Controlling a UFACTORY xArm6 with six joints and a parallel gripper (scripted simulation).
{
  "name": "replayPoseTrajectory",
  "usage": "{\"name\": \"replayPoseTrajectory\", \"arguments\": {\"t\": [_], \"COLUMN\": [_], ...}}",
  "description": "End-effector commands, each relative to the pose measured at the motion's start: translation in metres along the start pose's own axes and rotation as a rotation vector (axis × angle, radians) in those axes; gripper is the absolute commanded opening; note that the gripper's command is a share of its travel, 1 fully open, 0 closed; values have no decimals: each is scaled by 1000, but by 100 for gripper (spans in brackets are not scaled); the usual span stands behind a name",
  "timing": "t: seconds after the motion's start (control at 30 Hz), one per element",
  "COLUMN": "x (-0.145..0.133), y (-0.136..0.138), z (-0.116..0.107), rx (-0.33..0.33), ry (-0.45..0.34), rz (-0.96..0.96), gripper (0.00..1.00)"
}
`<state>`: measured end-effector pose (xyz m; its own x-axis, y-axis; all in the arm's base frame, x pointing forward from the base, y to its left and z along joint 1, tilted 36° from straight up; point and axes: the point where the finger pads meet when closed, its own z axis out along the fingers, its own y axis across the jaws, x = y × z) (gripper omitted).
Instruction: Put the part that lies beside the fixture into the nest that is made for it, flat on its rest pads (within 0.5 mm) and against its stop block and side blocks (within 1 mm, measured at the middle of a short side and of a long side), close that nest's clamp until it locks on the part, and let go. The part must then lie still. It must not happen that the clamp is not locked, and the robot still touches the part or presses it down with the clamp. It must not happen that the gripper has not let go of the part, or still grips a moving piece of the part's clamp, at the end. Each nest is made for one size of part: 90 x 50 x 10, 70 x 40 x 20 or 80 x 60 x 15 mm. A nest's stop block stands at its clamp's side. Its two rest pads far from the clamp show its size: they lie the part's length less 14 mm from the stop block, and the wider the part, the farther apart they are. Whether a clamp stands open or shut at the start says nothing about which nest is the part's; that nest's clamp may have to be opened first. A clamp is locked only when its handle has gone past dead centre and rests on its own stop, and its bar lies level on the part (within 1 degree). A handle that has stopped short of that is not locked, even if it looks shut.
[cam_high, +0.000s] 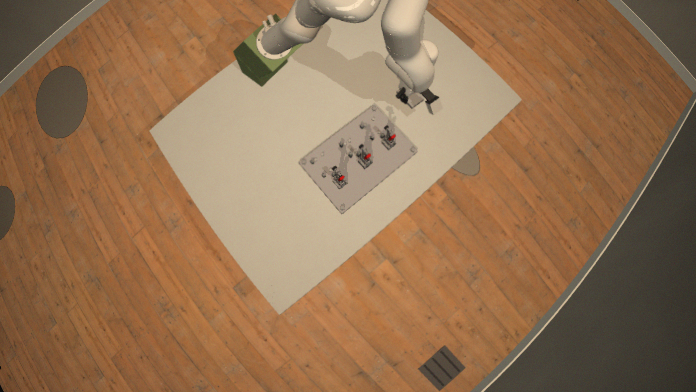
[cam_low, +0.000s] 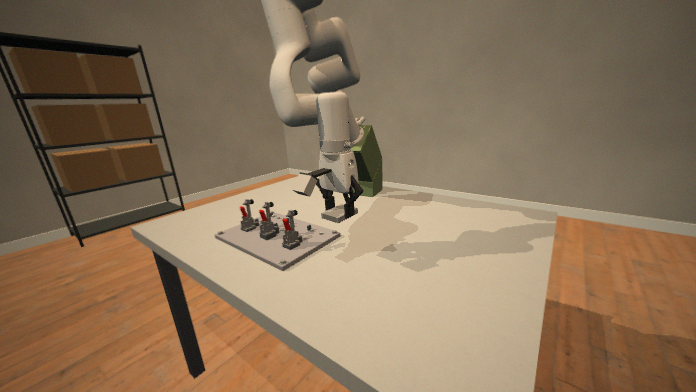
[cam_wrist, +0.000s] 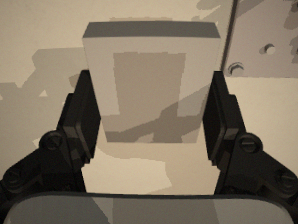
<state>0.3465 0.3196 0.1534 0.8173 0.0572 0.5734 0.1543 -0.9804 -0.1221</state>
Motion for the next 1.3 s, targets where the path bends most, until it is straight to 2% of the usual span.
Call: {"name": "replayPoseTrajectory", "arguments": {"t": [0.0, 0.73, 1.27], "x": [1, -1, -10], "y": [-1, -1, -1], "z": [-1, 1, 12], "rx": [2, 2, 2], "ry": [2, 2, 2], "rz": [-12, -31, -31], "gripper": [0, 0, 0]}}
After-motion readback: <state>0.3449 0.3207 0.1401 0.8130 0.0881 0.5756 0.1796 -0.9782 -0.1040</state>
